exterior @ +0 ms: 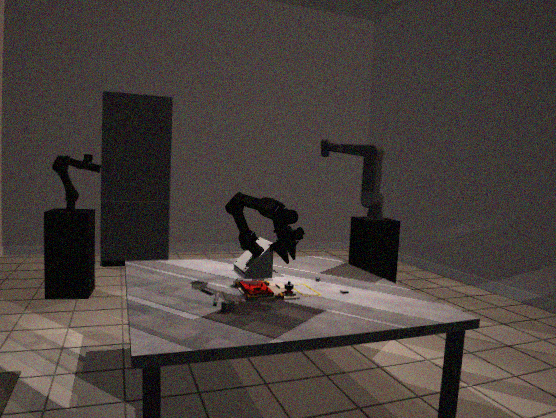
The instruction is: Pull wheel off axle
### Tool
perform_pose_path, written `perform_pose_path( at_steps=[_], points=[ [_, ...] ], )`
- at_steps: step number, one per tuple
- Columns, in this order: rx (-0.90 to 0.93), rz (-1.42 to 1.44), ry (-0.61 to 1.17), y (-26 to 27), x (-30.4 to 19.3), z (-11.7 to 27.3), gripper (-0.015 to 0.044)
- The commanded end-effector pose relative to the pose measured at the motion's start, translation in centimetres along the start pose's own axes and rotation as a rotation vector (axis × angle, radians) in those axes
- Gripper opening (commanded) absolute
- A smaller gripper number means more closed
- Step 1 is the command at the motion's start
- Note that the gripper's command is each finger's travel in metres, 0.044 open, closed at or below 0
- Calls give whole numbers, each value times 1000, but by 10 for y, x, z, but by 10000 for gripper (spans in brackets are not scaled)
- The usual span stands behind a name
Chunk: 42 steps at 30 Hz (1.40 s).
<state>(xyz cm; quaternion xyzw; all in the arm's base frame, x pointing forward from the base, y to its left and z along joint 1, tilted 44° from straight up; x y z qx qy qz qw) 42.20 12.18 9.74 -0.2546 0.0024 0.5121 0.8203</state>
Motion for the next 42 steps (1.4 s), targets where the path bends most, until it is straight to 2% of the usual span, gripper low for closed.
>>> perform_pose_path(
  at_steps=[1, 9, 34, 42],
  points=[
    [-48, -440, 208, 57, -10, -40, 300],
    [-156, -723, 290, 88, -19, -56, 300],
    [-160, -731, 292, 81, -26, -55, 300],
    [-161, -731, 291, 77, -42, -105, 300]
  ],
)
Point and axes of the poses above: the point midway between the two fingers, 35 mm back from their tips, its own z axis back along the fingers, its own y axis across the jaws, x = y × z, the point moved 2 cm from there along z, back along the fingers, and after that the axes turned 10 degrees about z, right-handed, at the moved point
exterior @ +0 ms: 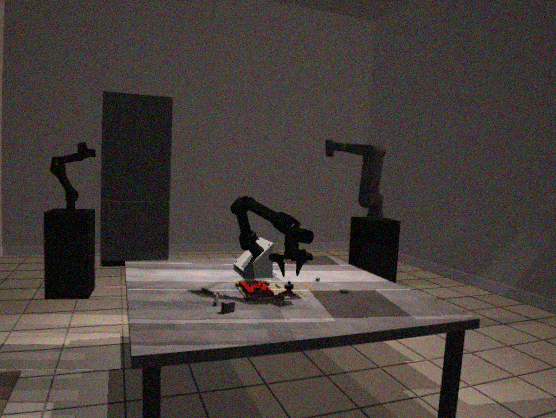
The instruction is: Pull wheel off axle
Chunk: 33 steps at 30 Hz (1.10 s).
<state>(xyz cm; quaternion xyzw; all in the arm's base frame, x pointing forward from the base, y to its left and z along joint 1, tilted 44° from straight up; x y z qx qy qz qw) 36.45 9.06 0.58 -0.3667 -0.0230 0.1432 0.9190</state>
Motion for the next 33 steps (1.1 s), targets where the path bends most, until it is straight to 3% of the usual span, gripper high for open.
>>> perform_pose_path(
  at_steps=[1, 9, 13, 21, 26, 33],
  points=[
    [-9, 10, 21, -1, -5, -36, 300],
    [-11, 10, 22, -1, -8, -51, 300],
    [-6, 5, 26, -1, -7, -47, 195],
    [-6, 5, 26, -1, -7, -47, 142],
    [-6, 5, 26, -1, -7, -46, 10],
    [-6, 6, 26, -1, -7, -44, 0]
  ],
)
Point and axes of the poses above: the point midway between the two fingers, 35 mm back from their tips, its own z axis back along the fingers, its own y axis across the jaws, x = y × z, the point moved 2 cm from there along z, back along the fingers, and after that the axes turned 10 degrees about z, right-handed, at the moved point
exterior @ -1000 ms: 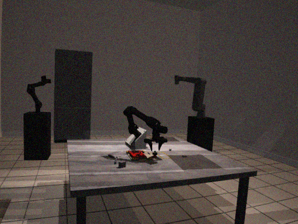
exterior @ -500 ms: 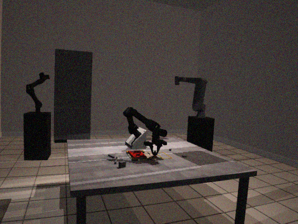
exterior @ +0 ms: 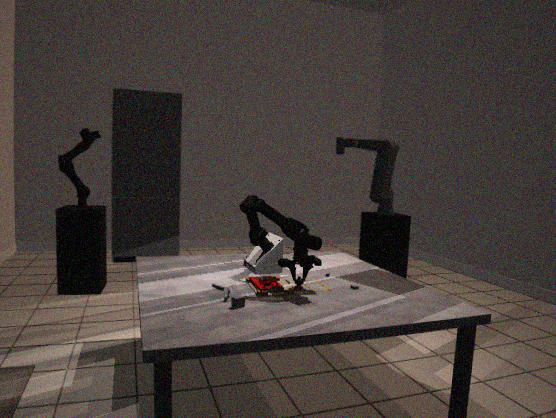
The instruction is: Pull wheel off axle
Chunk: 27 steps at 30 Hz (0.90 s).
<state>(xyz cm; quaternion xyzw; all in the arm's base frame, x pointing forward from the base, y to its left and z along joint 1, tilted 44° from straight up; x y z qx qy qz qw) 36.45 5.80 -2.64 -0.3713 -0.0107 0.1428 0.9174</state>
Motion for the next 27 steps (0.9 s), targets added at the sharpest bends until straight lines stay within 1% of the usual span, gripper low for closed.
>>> perform_pose_path(
  at_steps=[1, 27],
  points=[
    [0, -3, 2, 0, 0, 1, 0],
    [0, -2, 0, 0, 0, 10, 0]
  ],
)
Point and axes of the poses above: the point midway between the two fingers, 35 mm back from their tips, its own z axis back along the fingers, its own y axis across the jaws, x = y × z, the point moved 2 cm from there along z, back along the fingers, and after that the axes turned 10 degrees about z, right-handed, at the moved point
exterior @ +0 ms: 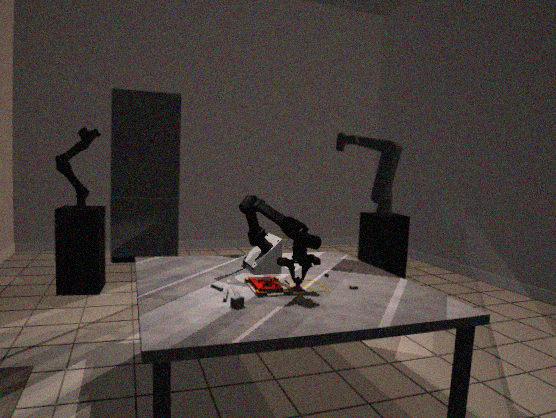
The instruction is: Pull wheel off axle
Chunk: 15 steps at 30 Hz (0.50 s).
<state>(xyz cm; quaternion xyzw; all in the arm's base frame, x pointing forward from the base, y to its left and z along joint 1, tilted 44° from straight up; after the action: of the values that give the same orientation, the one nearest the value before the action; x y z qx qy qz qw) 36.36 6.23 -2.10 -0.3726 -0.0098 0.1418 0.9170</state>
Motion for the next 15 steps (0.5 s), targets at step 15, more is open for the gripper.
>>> perform_pose_path(
  at_steps=[15],
  points=[
    [2, -1, -3, 1, 0, 8, 0]
  ],
)
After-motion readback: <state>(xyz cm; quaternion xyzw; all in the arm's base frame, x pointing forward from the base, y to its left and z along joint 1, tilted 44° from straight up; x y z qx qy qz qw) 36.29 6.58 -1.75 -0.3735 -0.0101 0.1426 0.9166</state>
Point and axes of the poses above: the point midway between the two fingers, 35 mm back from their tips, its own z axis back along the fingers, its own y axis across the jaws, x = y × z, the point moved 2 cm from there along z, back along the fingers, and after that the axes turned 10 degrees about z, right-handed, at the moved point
